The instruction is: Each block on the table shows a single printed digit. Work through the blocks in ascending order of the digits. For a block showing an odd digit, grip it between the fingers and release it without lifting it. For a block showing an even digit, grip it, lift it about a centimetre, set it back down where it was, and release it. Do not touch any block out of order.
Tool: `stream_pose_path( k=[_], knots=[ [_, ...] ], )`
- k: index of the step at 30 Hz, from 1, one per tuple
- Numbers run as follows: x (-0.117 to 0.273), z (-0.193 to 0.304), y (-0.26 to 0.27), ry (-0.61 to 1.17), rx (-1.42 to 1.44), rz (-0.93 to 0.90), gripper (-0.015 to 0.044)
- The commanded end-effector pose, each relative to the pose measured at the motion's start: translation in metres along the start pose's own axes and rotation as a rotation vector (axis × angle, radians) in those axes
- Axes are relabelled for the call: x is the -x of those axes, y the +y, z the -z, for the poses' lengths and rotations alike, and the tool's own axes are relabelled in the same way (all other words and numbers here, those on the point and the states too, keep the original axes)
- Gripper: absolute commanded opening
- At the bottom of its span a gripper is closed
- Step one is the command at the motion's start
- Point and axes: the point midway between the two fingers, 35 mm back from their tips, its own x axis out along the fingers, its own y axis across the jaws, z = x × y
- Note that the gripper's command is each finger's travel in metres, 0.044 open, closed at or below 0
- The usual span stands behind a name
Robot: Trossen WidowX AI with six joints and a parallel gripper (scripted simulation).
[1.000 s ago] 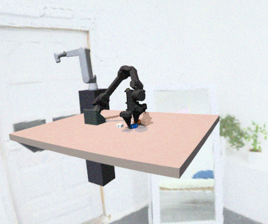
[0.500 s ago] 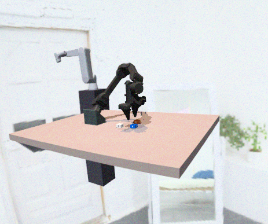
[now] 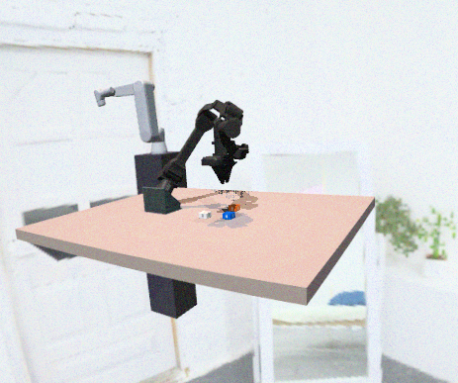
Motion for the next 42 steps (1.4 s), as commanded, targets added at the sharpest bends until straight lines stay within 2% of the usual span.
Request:
stream_pose_path(
  k=[1, 3, 10, 17, 19, 24, 28, 42],
  knots=[
    [0.003, -0.002, 0.000, -0.004, 0.010, 0.006, 0.0120],
    [0.004, -0.001, 0.010, -0.004, 0.010, 0.007, 0.0120],
    [0.003, 0.023, 0.103, -0.003, 0.009, 0.001, 0.0120],
    [0.003, 0.024, 0.106, -0.003, 0.009, 0.001, 0.0120],
    [-0.006, 0.023, 0.105, -0.003, 0.009, 0.002, 0.0173],
    [-0.070, 0.023, 0.106, -0.005, 0.010, -0.001, 0.0304],
    [-0.078, 0.024, 0.106, -0.004, 0.010, -0.003, 0.0400],
    [-0.095, 0.023, 0.106, -0.005, 0.010, -0.003, 0.0400]
  ],
)
